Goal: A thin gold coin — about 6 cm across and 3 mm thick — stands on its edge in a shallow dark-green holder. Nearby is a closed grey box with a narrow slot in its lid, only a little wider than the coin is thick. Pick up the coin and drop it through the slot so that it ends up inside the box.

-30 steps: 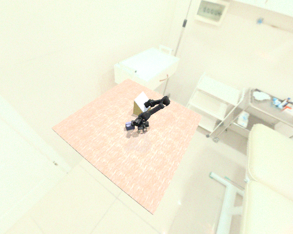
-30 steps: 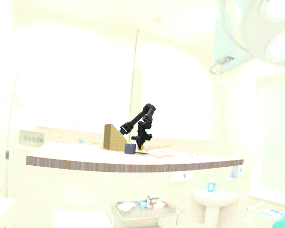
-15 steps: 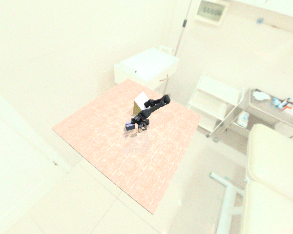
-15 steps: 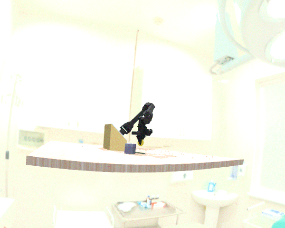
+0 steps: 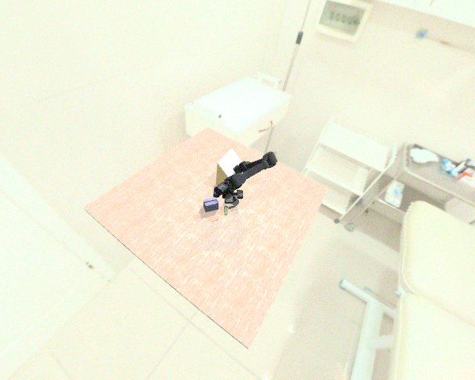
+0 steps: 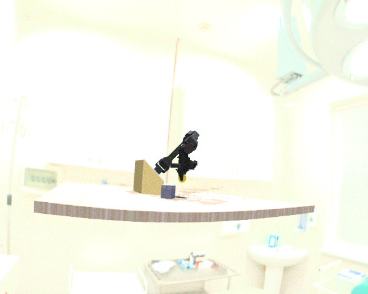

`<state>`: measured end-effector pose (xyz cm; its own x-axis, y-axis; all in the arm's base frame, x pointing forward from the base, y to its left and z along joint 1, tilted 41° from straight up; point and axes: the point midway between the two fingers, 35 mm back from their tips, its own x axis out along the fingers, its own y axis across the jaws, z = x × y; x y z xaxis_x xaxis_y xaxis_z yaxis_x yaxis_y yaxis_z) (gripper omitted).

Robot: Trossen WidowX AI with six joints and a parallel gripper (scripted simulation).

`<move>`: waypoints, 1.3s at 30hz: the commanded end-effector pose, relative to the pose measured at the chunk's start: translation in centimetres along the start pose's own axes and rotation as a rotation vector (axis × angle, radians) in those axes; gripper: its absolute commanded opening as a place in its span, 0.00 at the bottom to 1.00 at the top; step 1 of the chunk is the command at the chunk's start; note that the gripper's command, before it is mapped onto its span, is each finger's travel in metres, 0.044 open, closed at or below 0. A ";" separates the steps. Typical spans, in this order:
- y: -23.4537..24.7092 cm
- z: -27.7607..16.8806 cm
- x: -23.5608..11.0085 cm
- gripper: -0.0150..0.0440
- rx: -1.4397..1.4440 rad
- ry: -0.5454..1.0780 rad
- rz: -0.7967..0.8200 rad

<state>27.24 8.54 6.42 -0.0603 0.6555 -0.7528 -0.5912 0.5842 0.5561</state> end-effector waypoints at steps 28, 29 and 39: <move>-0.5 0.2 -0.2 0.25 0.965 0.003 -0.003; -0.5 0.2 -0.2 0.25 0.999 0.003 -0.003; -0.6 0.2 -0.2 0.25 1.220 0.002 -0.004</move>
<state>27.84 8.20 6.35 -0.0601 0.6552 -0.7530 0.5297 0.6603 0.5323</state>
